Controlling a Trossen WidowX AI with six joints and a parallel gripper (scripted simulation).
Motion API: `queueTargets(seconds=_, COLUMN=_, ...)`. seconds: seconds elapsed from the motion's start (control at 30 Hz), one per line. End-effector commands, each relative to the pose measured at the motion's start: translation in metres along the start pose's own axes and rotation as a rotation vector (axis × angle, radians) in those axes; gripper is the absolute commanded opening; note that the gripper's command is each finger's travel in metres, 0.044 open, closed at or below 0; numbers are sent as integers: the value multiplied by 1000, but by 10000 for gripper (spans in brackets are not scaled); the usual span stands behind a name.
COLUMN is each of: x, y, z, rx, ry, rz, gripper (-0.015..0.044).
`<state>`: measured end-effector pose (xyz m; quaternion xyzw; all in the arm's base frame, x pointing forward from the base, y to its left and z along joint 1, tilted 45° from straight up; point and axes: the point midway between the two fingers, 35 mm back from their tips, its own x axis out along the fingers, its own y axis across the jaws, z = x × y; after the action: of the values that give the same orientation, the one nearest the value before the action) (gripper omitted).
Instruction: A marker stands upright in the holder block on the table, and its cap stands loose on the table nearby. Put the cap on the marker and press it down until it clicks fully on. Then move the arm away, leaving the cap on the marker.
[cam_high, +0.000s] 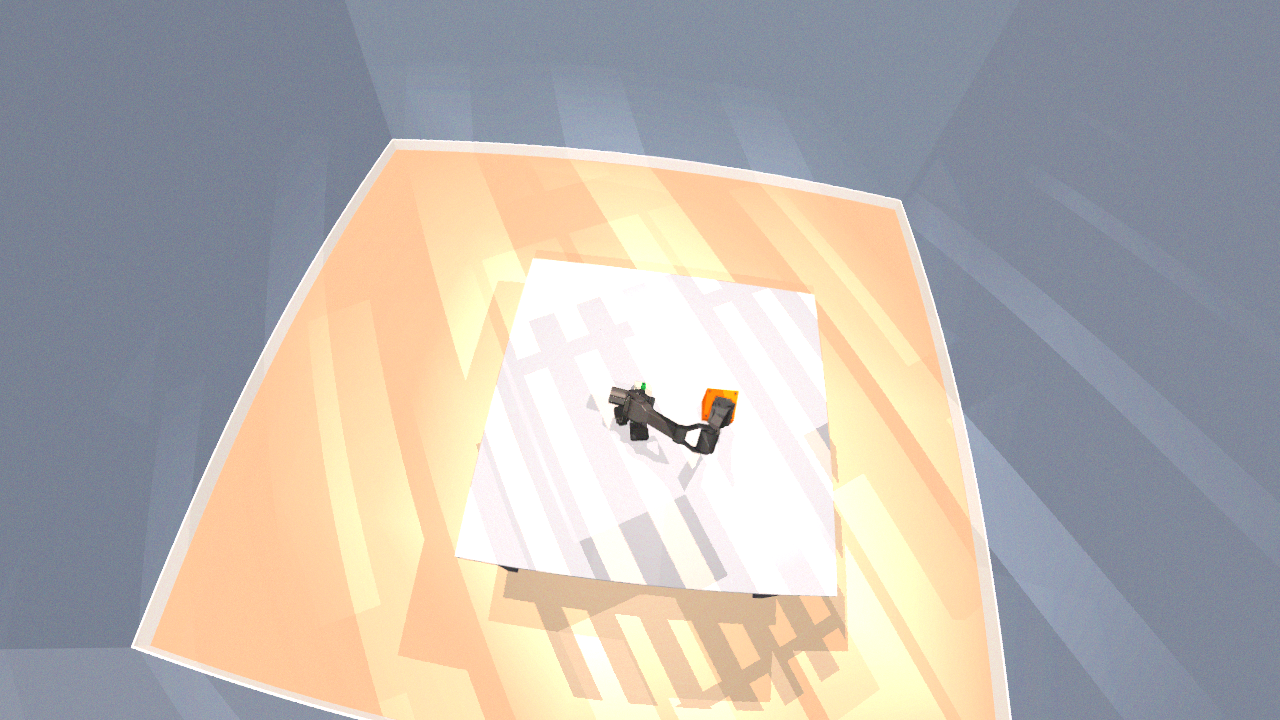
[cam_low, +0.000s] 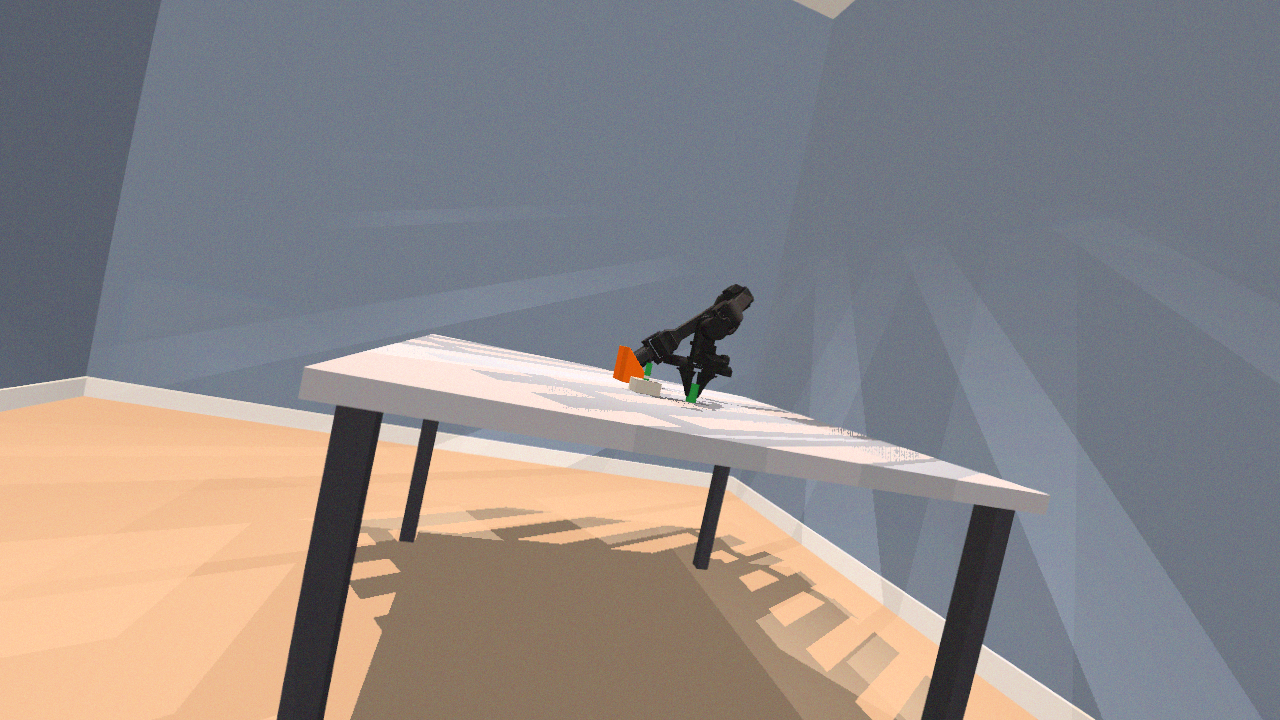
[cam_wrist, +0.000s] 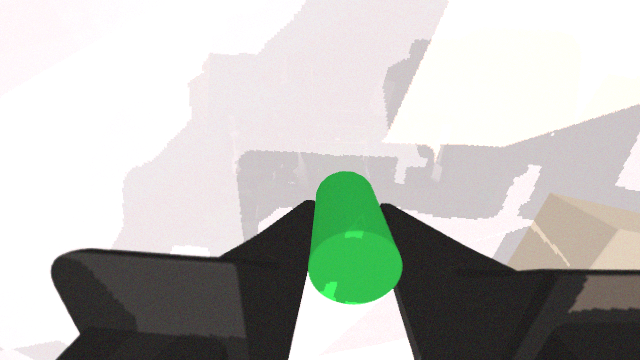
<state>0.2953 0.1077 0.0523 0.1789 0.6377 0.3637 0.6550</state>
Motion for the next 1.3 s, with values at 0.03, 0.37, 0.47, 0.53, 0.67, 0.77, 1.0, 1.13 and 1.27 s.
queueTargets(seconds=0.03, x=0, y=0, z=0, rx=3, ry=-1, rz=1, gripper=84)
queueTargets(seconds=0.37, x=-20, y=-1, z=1, rx=3, ry=0, rz=-2, gripper=0)
queueTargets(seconds=0.47, x=-28, y=-1, z=1, rx=3, ry=0, rz=-3, gripper=0)
queueTargets(seconds=0.53, x=-33, y=-2, z=1, rx=2, ry=0, rz=-3, gripper=0)
queueTargets(seconds=0.67, x=-43, y=-2, z=1, rx=1, ry=1, rz=-4, gripper=0)
queueTargets(seconds=0.77, x=-51, y=-1, z=1, rx=2, ry=1, rz=-3, gripper=0)
queueTargets(seconds=1.0, x=-61, y=-3, z=0, rx=4, ry=0, rz=-3, gripper=0)
queueTargets(seconds=1.13, x=-67, y=-19, z=0, rx=5, ry=0, rz=-10, gripper=0)
queueTargets(seconds=1.27, x=-74, y=-35, z=-2, rx=6, ry=0, rz=-16, gripper=0)
